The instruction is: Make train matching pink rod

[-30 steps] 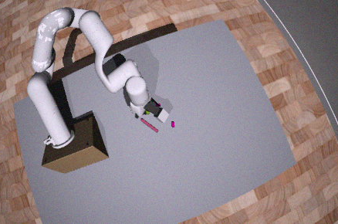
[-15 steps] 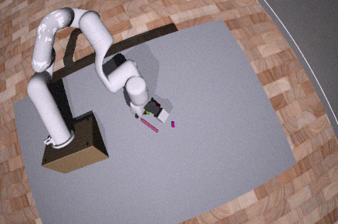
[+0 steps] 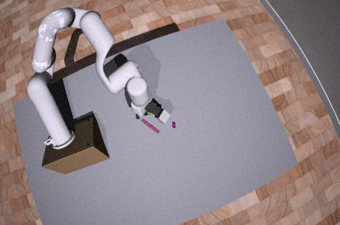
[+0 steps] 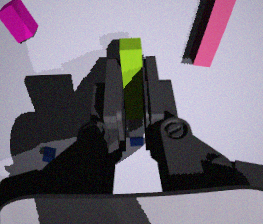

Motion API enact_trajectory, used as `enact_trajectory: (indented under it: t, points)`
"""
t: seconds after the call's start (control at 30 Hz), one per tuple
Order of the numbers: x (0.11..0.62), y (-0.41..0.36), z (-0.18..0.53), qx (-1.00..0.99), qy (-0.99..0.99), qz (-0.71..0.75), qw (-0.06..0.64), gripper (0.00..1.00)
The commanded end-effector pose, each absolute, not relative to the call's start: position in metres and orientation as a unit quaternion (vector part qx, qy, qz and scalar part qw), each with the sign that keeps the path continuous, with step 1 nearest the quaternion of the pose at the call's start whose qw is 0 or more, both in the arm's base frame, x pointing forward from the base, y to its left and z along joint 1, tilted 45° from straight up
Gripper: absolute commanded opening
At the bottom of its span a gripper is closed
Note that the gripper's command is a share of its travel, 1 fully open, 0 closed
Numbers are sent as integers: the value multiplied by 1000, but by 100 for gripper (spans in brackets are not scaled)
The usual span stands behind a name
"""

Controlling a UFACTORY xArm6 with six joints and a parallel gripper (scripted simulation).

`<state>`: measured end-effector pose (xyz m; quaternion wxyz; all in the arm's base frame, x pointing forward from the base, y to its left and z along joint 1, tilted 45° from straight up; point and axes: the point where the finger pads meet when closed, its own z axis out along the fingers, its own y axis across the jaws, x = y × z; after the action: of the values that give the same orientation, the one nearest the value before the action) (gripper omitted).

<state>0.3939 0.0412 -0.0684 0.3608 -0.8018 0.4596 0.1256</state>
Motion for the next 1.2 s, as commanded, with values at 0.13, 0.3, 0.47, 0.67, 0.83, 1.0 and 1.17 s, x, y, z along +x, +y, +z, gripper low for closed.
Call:
enact_trajectory:
  t: [0.13, 0.3, 0.47, 0.67, 0.83, 1.0, 1.17]
  points:
    - [396, 44, -72, -802, 460, 124, 361, 4]
    - [396, 46, -74, -802, 460, 124, 361, 4]
    - [396, 47, -74, -802, 460, 124, 361, 4]
    - [396, 47, -74, -802, 460, 124, 361, 4]
    - [396, 47, -74, -802, 460, 124, 361, 4]
    - [396, 47, -74, -802, 460, 124, 361, 4]
    - [396, 47, -74, -802, 460, 124, 361, 4]
